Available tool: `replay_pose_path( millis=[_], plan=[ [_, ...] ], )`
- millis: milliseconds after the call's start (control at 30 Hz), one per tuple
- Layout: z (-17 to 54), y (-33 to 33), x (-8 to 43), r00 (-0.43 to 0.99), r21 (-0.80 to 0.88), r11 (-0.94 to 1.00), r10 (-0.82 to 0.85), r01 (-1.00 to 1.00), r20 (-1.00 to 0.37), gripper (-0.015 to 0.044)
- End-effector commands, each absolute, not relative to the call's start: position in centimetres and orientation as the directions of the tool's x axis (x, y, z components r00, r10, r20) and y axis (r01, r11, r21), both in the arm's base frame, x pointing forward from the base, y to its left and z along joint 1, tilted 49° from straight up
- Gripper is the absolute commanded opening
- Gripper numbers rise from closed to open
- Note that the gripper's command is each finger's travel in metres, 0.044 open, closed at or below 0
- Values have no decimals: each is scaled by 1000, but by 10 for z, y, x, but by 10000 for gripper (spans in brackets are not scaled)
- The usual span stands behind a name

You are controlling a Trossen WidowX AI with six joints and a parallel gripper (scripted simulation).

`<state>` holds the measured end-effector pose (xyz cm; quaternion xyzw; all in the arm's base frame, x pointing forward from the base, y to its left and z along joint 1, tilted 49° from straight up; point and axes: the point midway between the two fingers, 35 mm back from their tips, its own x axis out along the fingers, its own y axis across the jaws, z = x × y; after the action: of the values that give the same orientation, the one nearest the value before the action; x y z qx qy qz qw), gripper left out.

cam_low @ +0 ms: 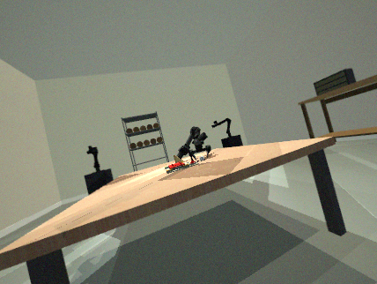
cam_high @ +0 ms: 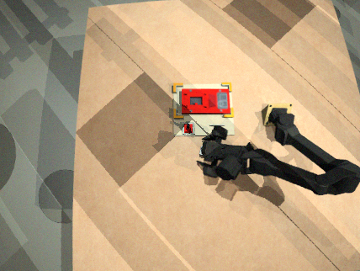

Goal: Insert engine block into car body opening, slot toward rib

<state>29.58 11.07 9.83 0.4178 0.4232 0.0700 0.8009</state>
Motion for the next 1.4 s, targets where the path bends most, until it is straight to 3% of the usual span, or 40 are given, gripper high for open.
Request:
replay_pose_path(
  millis=[0,400,1100,1367],
  plan=[
    [99,110,295,629,727,642,466,243,-622,440],
    [126,90,267,617,725,643,472,247,-629,440],
    [124,91,269,620,726,639,469,253,-629,440],
    [122,90,271,565,738,513,481,439,-670,440]
  ],
)
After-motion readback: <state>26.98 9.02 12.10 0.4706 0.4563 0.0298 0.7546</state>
